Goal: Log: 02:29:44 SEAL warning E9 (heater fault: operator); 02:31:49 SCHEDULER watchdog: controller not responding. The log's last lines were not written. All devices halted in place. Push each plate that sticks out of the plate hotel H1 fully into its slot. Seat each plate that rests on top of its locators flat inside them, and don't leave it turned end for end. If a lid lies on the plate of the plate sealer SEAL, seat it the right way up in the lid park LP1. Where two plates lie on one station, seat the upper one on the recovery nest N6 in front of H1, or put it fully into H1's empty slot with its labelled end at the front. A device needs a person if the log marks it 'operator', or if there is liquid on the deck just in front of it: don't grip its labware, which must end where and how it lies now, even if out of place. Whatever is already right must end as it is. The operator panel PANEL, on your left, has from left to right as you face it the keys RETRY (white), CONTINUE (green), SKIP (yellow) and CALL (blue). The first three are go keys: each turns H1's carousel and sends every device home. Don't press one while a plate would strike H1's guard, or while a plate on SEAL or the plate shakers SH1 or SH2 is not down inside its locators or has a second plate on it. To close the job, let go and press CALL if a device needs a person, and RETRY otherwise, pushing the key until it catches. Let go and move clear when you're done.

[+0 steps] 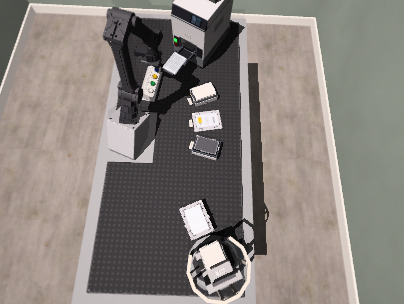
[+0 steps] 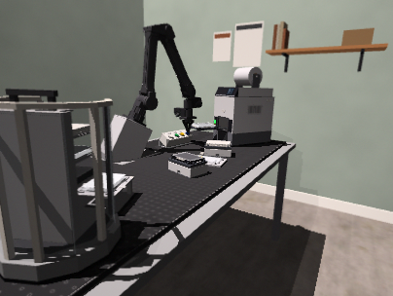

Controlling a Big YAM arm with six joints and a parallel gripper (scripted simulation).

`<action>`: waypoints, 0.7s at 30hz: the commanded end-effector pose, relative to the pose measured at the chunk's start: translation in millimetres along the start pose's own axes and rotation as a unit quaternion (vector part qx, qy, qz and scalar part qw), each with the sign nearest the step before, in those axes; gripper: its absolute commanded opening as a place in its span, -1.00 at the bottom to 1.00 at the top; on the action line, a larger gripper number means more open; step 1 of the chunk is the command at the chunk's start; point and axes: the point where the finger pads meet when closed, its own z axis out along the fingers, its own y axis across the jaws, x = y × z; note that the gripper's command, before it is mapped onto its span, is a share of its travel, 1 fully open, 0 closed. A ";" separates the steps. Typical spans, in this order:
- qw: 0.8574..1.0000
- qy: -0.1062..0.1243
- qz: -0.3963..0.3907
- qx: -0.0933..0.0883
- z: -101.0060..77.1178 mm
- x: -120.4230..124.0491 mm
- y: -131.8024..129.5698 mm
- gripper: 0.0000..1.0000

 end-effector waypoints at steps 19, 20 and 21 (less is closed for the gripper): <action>1.000 -0.001 -0.003 -0.008 14.8 0.6 5.8 -1.00; 1.000 -0.001 -0.003 -0.007 14.7 0.7 4.6 -1.00; 1.000 -0.001 -0.003 -0.008 15.4 0.4 6.1 -1.00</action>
